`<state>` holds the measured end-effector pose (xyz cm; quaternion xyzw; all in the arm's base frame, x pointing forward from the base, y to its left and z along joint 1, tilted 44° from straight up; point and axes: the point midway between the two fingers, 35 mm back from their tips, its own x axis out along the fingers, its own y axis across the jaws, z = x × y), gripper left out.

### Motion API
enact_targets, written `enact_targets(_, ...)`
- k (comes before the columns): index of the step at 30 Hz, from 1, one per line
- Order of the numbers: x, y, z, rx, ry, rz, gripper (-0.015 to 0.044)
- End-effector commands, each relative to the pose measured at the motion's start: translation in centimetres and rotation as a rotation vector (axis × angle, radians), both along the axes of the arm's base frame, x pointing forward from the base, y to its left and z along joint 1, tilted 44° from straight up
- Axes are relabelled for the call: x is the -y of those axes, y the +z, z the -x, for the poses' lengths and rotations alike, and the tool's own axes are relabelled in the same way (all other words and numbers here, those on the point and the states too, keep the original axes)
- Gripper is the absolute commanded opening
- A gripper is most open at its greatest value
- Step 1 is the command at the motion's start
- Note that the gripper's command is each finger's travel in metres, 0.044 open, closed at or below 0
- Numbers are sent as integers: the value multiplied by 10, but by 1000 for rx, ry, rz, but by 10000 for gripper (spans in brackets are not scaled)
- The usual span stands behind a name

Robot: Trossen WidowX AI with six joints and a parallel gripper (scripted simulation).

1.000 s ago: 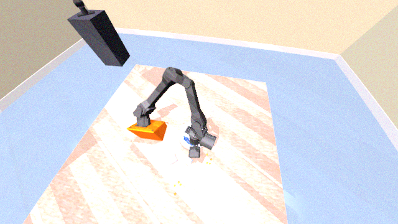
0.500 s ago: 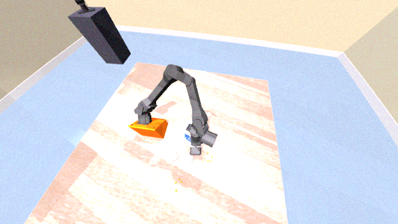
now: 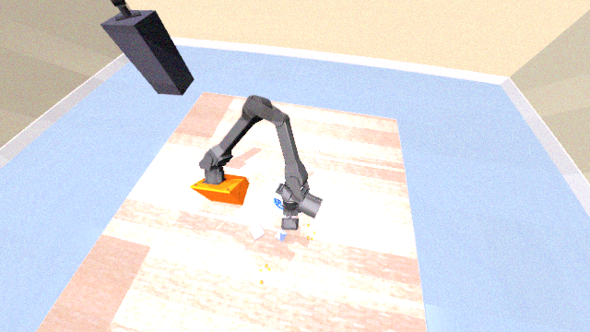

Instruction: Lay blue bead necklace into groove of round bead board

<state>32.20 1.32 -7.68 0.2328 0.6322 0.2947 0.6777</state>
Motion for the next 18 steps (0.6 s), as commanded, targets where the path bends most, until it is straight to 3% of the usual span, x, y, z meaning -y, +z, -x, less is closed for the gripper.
enact_targets(1,4,3,1,-3,0,2,0)
enact_targets(18,3,15,-13,-7,-3,-1,0)
